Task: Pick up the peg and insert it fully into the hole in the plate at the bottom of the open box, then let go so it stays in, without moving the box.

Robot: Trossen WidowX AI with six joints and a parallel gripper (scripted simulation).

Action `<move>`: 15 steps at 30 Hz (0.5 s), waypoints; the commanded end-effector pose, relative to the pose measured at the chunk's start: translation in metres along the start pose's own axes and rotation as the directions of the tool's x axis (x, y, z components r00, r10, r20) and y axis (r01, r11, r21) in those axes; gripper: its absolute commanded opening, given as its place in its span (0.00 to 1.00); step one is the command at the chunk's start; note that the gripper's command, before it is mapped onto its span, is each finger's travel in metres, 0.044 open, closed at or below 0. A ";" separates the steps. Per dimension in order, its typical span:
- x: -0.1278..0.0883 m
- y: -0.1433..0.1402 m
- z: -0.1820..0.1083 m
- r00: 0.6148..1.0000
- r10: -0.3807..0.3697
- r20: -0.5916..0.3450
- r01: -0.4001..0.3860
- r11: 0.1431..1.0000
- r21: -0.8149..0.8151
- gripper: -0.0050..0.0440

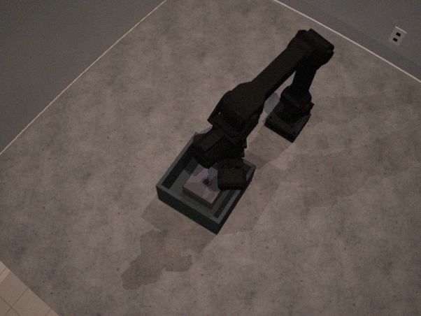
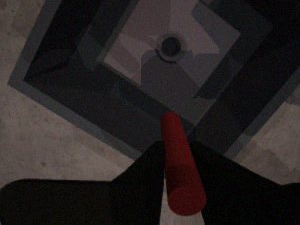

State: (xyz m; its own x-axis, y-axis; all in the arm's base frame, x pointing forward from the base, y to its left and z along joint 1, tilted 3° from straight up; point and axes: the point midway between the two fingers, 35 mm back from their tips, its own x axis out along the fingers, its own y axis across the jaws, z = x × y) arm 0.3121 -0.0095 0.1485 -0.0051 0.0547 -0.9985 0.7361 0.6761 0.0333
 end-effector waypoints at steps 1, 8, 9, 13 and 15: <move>0.002 0.000 0.014 1.000 -0.004 -0.005 0.004 1.000 0.001 0.10; 0.004 -0.002 0.037 1.000 -0.004 -0.005 0.004 1.000 0.001 0.10; 0.005 -0.002 0.040 1.000 -0.004 -0.005 0.004 1.000 0.001 0.10; 0.006 -0.003 0.048 1.000 -0.004 -0.005 0.004 1.000 0.001 0.10; 0.006 -0.003 0.048 1.000 -0.004 -0.005 0.004 1.000 0.001 0.10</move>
State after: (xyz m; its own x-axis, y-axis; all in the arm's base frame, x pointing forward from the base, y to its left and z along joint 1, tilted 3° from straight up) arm 0.3377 -0.0418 0.1427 -0.0074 0.0560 -0.9984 0.7365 0.6756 0.0324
